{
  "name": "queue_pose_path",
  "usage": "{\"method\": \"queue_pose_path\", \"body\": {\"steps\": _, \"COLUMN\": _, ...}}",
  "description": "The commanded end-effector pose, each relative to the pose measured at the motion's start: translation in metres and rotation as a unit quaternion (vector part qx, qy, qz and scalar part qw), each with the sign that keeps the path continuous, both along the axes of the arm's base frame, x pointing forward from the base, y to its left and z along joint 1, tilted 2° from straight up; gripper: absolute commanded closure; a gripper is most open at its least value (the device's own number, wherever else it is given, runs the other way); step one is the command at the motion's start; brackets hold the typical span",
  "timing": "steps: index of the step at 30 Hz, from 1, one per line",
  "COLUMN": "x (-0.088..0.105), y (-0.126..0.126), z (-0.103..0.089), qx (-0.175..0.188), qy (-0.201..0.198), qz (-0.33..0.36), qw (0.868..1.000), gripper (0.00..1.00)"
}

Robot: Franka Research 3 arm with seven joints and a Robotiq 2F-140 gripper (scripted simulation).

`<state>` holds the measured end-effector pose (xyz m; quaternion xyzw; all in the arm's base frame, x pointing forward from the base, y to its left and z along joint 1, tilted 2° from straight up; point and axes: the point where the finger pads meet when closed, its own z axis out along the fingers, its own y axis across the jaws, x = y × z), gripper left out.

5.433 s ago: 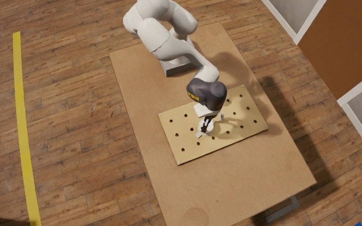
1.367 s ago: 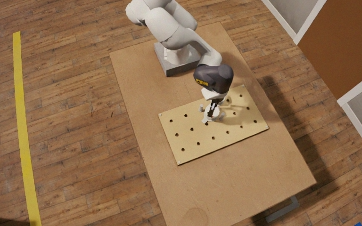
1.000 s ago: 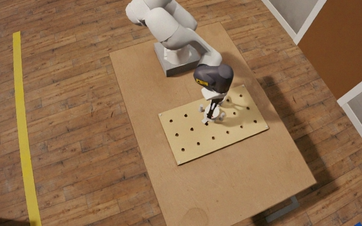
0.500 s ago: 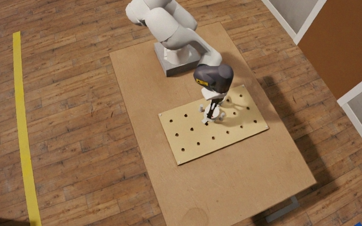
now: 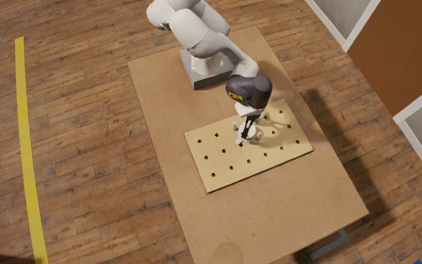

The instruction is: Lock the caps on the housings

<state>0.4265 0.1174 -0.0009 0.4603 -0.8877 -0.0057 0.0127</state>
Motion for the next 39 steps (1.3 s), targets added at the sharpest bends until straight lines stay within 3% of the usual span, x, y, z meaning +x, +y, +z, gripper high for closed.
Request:
{"method": "queue_pose_path", "body": {"steps": 1, "x": -0.001, "y": 0.0, "z": 0.0, "qx": 0.001, "qy": 0.001, "qz": -0.002, "qw": 1.0, "gripper": 0.22}}
{"method": "queue_pose_path", "body": {"steps": 17, "x": -0.001, "y": 0.0, "z": 0.012, "qx": 0.001, "qy": 0.001, "qz": -0.002, "qw": 1.0, "gripper": 0.22}}
{"method": "queue_pose_path", "body": {"steps": 39, "x": 0.0, "y": 0.0, "z": 0.051, "qx": 0.001, "qy": 0.001, "qz": -0.002, "qw": 1.0, "gripper": 0.22}}
